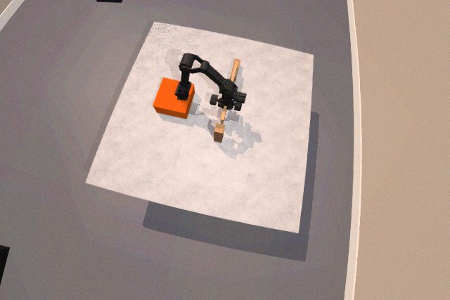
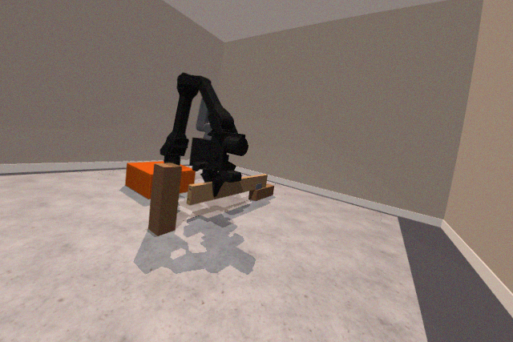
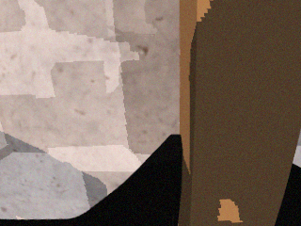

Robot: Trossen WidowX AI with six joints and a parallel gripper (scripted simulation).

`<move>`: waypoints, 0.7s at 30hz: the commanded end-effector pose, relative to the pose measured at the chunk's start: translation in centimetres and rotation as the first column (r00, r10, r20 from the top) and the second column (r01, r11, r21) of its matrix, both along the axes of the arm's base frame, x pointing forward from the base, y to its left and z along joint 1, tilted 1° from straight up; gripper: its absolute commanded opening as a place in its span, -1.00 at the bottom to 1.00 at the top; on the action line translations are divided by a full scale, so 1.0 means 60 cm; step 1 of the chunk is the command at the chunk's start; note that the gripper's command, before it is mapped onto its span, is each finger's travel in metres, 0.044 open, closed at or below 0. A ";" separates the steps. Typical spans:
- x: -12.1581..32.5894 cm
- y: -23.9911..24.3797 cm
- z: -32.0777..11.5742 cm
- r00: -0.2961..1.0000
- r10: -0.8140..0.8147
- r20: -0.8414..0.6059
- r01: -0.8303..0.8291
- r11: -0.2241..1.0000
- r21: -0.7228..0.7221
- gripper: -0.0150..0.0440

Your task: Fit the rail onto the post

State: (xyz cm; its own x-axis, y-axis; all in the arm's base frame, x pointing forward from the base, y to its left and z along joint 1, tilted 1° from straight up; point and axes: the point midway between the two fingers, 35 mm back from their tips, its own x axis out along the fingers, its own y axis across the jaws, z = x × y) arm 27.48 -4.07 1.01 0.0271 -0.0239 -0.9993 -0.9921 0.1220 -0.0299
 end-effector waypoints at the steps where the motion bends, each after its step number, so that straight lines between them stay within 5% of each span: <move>1: 0.001 -0.003 0.002 1.000 0.002 0.003 -0.002 1.000 0.000 -0.49; 21: 0.002 -0.014 0.000 1.000 0.002 0.003 -0.002 1.000 0.000 -0.49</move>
State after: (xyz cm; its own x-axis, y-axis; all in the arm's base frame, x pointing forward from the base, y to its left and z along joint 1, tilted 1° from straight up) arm 27.44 -4.65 0.95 0.0250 -0.0210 -0.9995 -0.9922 0.1213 -0.0274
